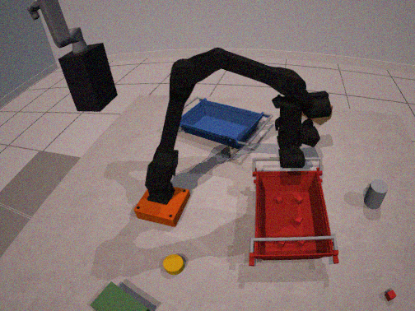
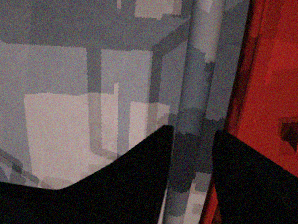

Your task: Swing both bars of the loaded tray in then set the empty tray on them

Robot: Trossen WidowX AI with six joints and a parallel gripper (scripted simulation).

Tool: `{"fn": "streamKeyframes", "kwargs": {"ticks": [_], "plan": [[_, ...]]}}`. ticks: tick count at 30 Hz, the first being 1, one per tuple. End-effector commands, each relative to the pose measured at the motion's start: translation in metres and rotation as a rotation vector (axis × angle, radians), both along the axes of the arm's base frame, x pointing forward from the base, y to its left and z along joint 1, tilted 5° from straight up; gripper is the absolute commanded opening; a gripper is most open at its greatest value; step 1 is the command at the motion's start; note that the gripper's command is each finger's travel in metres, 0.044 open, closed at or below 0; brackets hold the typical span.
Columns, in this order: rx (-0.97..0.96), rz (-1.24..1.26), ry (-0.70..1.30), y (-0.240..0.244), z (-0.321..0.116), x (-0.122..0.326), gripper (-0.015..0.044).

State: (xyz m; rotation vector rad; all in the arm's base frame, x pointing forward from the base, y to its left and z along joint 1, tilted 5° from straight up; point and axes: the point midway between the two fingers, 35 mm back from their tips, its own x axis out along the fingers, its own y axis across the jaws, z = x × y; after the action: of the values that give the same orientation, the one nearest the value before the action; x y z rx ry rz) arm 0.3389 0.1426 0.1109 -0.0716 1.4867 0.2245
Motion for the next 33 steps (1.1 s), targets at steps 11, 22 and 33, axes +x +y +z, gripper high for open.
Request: {"fn": "streamKeyframes", "kwargs": {"ticks": [11,22,33], "plan": [[-0.026,-0.021,-0.01,-0.052,-0.022,0.014,0.0084],[-0.026,-0.021,-0.011,-0.051,0.017,0.013,0.0084],[-0.03,-0.022,-0.005,-0.052,0.017,0.012,0.0084]]}}
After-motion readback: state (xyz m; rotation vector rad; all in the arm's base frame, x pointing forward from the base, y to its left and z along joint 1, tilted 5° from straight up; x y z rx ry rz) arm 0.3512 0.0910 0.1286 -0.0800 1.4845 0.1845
